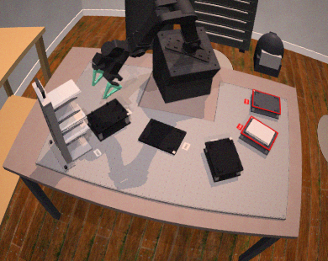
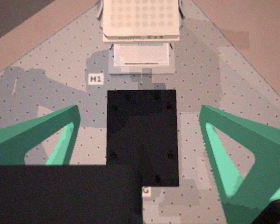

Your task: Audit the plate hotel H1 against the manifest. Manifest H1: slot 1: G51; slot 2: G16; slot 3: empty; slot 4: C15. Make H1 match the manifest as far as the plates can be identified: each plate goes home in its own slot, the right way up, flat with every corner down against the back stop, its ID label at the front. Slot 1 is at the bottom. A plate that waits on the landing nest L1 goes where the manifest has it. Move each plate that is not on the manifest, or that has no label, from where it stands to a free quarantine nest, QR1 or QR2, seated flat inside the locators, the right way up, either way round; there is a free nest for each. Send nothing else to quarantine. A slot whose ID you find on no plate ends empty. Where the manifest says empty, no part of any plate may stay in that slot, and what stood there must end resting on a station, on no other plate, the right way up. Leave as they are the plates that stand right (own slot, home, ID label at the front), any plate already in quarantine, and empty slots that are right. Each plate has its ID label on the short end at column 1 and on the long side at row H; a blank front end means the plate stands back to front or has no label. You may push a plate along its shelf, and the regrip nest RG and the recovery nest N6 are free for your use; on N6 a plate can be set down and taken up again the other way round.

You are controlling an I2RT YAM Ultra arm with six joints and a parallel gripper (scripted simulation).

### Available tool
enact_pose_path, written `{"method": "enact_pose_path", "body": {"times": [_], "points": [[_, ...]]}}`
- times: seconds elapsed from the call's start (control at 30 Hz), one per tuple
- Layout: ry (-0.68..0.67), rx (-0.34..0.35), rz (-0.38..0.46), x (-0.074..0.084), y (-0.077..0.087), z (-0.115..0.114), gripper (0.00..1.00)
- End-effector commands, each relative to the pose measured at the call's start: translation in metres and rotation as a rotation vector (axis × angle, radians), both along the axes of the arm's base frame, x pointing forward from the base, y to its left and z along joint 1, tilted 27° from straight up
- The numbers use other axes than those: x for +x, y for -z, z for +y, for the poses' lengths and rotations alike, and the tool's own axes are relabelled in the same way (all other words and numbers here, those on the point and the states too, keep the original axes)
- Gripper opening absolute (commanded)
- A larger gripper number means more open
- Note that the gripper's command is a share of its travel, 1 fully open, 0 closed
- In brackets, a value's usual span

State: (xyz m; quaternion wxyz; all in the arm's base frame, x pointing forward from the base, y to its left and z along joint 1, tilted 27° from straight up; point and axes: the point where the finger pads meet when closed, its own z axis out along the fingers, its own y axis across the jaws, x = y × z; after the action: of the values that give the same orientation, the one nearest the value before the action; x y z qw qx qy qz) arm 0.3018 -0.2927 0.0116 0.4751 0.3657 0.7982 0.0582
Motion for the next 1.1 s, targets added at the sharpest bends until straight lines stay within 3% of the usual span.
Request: {"method": "enact_pose_path", "body": {"times": [0.0,1.07], "points": [[0.015,-0.045,-0.026,0.003,-0.008,-0.009,1.0],[0.016,-0.044,-0.026,0.021,0.034,0.002,1.0]]}}
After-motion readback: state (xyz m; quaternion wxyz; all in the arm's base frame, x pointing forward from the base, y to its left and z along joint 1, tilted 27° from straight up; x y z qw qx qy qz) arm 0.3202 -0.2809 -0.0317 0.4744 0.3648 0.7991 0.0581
